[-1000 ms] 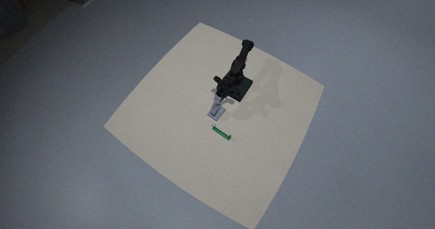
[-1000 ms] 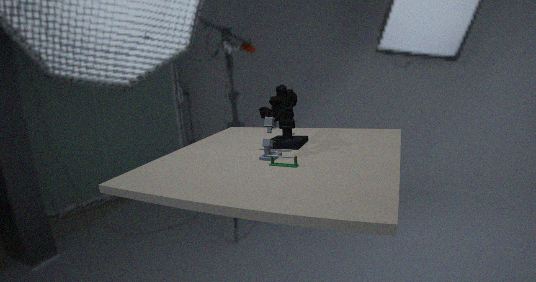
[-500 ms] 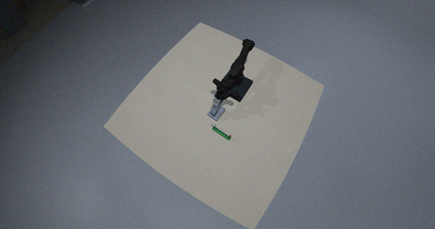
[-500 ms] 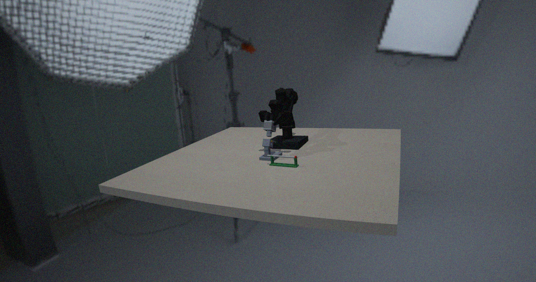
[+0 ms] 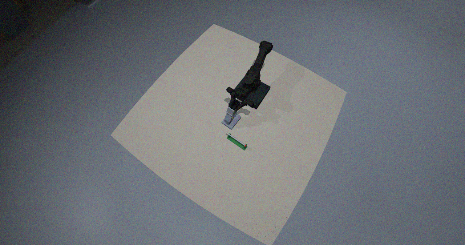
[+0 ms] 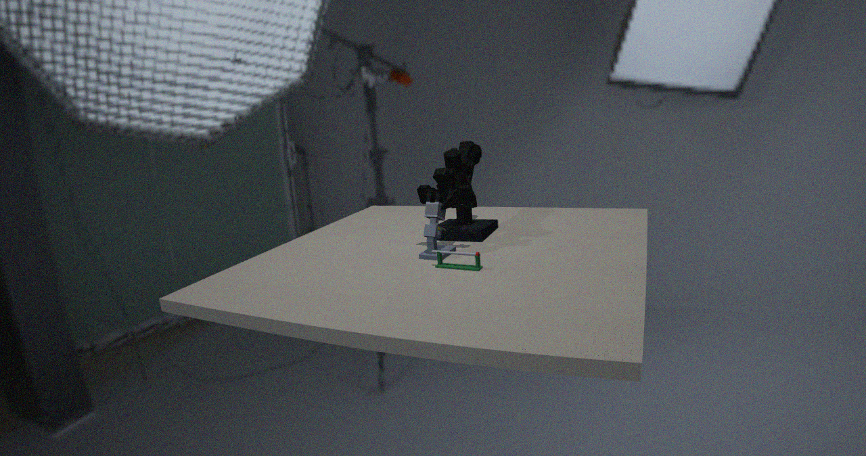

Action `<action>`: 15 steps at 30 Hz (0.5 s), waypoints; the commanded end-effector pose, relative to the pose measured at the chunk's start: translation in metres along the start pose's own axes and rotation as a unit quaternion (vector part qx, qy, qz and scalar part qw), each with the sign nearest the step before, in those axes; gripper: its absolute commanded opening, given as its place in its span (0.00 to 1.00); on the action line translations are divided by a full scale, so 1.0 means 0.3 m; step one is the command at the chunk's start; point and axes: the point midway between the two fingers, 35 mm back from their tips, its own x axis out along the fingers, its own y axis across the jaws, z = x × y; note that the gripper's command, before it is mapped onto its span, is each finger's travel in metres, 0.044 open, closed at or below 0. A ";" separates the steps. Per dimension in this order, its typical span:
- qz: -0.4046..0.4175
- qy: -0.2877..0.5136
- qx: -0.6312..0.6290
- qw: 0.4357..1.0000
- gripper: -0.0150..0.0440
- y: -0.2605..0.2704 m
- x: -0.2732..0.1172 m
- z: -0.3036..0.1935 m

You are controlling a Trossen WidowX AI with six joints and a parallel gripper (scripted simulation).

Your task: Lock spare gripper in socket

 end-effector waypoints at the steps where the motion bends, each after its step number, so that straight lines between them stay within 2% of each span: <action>1: 0.000 -0.005 -0.001 1.000 0.25 0.000 0.012 -0.002; 15: 0.000 -0.005 -0.002 1.000 0.25 0.000 0.063 -0.051</action>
